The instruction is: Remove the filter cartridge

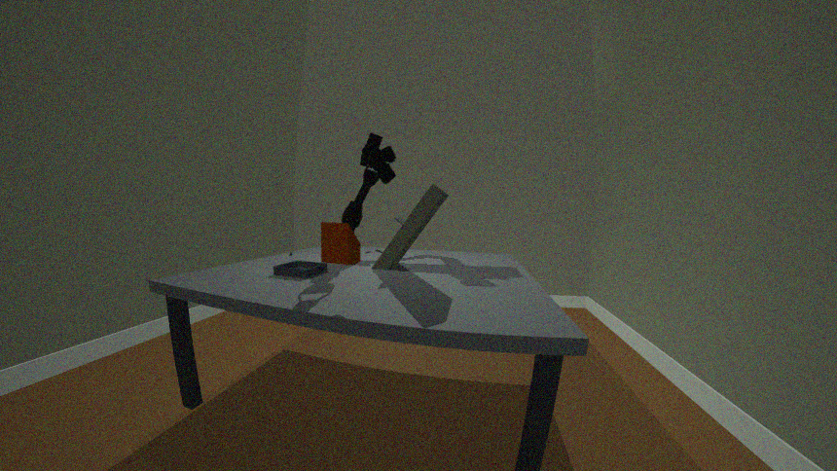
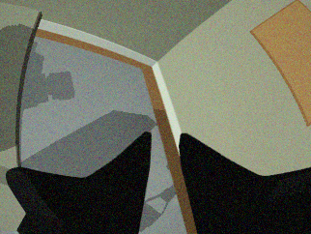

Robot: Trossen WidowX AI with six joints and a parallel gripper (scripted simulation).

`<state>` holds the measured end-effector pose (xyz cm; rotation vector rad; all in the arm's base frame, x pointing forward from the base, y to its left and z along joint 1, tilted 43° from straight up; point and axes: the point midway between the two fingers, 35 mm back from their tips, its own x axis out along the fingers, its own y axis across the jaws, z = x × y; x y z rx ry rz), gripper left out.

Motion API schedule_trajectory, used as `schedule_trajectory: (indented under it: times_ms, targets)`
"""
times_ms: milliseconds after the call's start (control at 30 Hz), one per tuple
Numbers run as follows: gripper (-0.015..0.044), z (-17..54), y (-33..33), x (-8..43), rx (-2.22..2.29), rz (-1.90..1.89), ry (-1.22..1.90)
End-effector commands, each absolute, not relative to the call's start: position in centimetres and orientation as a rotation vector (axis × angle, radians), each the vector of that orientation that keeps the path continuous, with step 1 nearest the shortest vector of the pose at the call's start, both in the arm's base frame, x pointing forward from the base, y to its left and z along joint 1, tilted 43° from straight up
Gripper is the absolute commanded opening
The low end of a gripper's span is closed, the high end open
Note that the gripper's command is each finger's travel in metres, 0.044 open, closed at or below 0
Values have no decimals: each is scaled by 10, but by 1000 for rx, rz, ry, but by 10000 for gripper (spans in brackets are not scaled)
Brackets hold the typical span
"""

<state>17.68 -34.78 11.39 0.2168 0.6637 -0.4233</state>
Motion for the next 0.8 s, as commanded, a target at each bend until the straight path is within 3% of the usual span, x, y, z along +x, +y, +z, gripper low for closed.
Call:
schedule_trajectory:
  times_ms: [0, 267, 767]
  targets:
    - [90, 132, -292, 213, 332, -251, 559]
    - [90, 164, -185, 250, 569, 96, 425]
    - [90, 164, -183, 253, 574, 104, 424]
